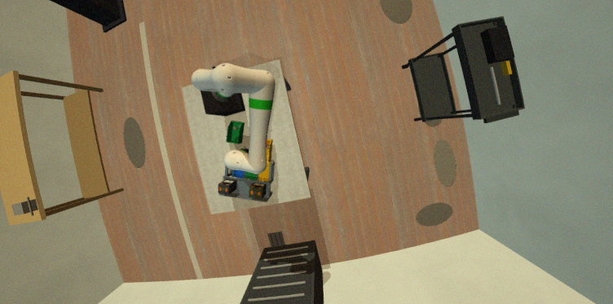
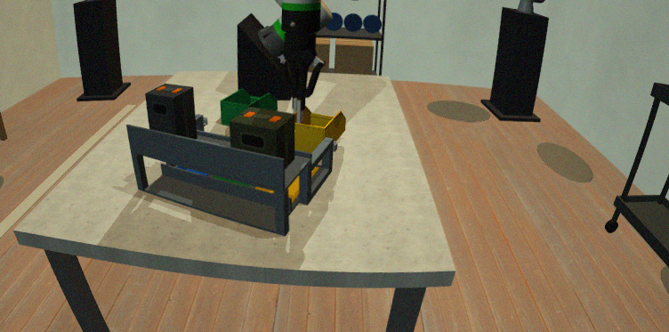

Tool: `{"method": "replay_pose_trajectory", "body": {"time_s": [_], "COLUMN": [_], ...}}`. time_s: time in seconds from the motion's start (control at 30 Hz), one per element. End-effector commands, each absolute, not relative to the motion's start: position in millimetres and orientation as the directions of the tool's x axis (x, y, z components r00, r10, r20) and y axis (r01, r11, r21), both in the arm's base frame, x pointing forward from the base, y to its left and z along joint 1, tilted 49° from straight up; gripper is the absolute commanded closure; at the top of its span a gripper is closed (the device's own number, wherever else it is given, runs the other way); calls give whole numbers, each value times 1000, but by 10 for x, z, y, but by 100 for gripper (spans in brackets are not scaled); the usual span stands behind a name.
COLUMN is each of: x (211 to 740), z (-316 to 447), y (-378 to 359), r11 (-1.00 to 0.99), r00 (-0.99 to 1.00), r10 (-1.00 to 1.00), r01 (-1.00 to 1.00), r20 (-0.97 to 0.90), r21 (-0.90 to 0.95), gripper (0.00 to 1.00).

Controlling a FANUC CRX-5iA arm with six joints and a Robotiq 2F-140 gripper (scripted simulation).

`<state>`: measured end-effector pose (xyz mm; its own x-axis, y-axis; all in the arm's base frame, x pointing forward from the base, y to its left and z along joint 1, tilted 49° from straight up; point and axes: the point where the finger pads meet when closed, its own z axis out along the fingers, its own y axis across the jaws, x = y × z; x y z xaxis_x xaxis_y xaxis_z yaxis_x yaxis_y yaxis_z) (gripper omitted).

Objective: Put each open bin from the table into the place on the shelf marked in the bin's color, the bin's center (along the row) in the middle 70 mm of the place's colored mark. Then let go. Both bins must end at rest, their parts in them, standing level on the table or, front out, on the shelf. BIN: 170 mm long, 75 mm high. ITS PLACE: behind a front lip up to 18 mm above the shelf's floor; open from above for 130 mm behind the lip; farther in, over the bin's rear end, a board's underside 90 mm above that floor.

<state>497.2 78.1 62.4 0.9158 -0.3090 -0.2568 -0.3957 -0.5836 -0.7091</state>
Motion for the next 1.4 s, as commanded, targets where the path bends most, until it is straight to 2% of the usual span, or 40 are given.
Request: {"method": "replay_pose_trajectory", "body": {"time_s": [0.0, 1.37], "x": [4984, 5027], "z": [612, 610], "y": [787, 761], "r11": [-584, -583], "r00": [916, 918], "r10": [-309, -231], "r01": [-396, -396], "r20": [-256, -322], "r21": [-709, -710], "gripper": [100, 100]}}
